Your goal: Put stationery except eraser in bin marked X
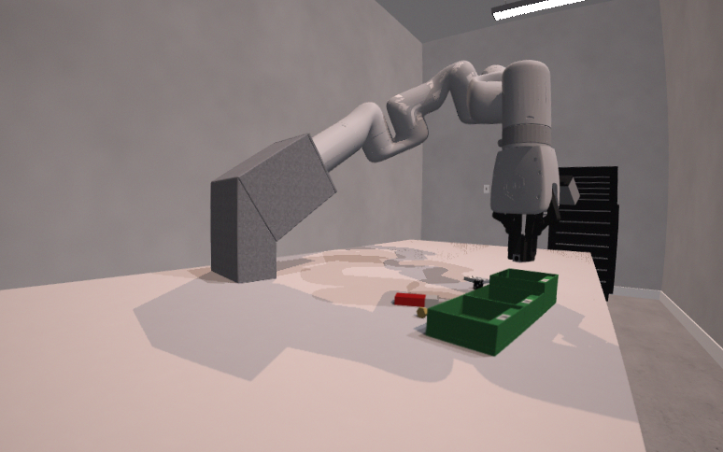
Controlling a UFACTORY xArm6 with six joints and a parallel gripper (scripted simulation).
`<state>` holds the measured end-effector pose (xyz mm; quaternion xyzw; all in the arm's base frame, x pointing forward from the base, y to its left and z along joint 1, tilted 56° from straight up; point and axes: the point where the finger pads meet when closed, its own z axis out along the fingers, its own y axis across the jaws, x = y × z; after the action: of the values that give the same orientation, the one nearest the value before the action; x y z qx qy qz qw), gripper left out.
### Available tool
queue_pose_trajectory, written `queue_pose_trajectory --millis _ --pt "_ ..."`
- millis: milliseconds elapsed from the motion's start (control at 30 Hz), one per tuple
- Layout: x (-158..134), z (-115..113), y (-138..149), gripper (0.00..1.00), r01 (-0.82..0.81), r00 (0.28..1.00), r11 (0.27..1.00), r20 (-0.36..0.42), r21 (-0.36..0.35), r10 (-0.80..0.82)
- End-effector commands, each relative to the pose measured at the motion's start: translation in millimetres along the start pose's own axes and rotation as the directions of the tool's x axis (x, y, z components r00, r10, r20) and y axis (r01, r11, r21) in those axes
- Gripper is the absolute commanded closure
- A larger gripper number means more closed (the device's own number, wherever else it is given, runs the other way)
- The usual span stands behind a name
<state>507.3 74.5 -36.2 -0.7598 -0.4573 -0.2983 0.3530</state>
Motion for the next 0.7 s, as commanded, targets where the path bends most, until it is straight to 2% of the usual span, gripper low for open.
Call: queue_pose_trajectory --millis 0,67,133,167,667 --pt "0.4 -1.3 1.2 1.00 0.157 0.988 0.988 -0.008 -0.010 -0.157" --pt "0.4 -1.3 1.2 1.00 0.222 0.975 0.975 -0.010 -0.012 -0.222" --pt "0.4 -1.3 1.2 1.00 0.222 0.975 0.975 -0.010 -0.012 -0.222" --pt "0.4 -1.3 1.2 1.00 0.293 0.956 0.956 -0.014 -0.017 -0.293" --pt "0.2 -1.3 1.1 1.00 0.293 0.956 0.956 -0.014 -0.017 -0.293"
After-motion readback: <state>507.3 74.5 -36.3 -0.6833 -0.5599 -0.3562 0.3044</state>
